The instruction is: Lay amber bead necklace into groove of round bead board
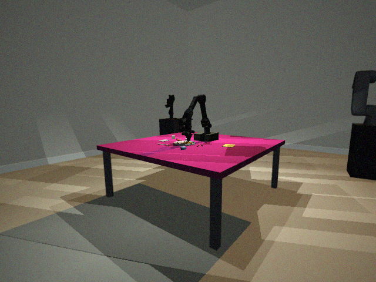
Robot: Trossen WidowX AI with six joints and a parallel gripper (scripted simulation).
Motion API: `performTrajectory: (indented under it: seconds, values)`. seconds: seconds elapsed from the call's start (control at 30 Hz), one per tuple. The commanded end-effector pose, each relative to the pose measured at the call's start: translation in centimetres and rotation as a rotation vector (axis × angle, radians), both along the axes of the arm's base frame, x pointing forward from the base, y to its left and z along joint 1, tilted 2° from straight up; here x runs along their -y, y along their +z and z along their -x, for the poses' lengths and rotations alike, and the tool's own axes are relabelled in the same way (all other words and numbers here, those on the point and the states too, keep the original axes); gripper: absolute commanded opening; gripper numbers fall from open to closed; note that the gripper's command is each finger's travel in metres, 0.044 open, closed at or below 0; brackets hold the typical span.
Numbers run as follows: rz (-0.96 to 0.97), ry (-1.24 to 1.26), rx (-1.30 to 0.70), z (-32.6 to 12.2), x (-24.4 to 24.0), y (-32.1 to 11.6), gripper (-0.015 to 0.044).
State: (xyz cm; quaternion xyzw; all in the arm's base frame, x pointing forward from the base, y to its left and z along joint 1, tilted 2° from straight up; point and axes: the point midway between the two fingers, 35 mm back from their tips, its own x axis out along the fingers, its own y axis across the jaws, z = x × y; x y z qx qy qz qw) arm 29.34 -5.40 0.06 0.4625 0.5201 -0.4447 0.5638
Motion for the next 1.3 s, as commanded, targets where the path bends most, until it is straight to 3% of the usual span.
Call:
performTrajectory:
  seconds: [0.0, 0.47, 1.27]
  values:
    - [0.001, 0.0, 0.004, -0.1, 0.0, 0.1, 0.0079]
    - [0.0, 0.003, 0.0, 0.1, 0.0, 1.3, 0.044]
    - [-0.001, 0.006, -0.002, 0.4, -0.1, 2.1, 0.044]
